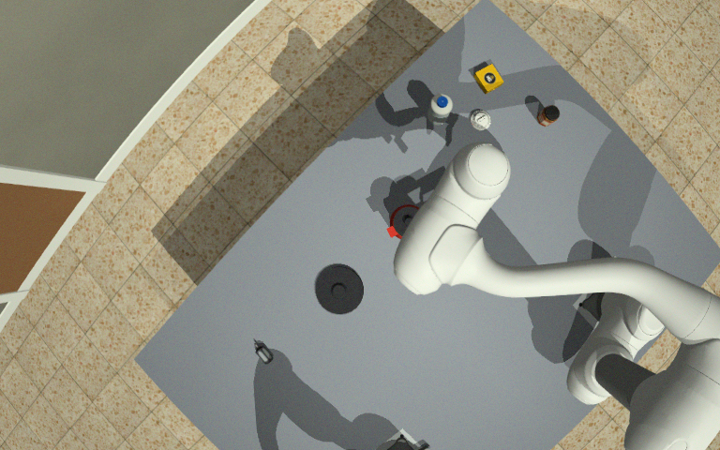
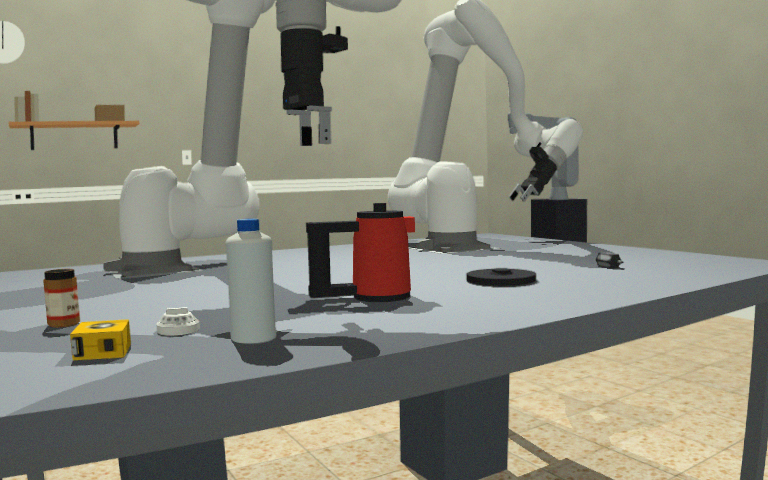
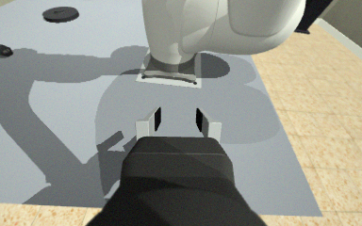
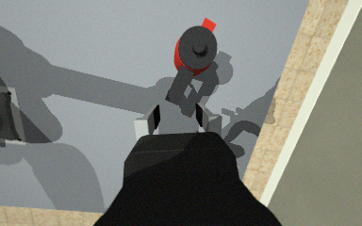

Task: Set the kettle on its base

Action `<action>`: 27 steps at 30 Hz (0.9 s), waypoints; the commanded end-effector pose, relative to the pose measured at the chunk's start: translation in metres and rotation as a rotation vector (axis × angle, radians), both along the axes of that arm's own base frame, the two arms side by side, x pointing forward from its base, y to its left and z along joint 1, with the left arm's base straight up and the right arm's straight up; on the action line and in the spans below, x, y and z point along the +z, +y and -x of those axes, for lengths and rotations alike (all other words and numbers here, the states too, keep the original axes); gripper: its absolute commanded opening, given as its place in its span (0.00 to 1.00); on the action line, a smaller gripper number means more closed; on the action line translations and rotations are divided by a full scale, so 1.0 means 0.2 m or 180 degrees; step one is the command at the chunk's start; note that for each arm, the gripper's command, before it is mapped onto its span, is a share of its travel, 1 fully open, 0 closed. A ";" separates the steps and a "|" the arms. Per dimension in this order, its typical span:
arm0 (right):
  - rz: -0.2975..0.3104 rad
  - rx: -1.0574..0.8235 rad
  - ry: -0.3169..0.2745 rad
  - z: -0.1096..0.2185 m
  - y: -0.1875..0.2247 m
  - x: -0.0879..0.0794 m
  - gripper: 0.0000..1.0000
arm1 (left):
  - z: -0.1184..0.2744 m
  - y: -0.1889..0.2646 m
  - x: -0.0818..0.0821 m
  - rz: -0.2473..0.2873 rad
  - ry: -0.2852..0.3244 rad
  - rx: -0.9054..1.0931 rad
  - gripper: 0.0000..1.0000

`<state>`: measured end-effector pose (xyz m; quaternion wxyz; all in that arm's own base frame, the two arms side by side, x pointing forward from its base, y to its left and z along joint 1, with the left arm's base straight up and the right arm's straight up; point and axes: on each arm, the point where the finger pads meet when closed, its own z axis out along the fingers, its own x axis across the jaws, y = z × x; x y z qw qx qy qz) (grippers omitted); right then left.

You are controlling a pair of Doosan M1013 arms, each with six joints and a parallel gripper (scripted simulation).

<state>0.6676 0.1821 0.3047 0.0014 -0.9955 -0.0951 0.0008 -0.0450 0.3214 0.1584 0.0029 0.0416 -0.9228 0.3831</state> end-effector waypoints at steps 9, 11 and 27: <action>0.0009 -0.0755 -0.0005 -0.03 0.14 -0.03 1.00 | 0.00 0.00 0.00 -0.0003 0.0001 0.0000 1.00; 0.0009 -0.0876 -0.0005 -0.03 0.16 -0.03 1.00 | 0.00 0.00 0.00 -0.0003 0.0001 0.0000 1.00; 0.0010 -0.1448 -0.0004 -0.05 0.27 -0.05 1.00 | 0.00 0.00 0.00 -0.0003 0.0001 0.0000 1.00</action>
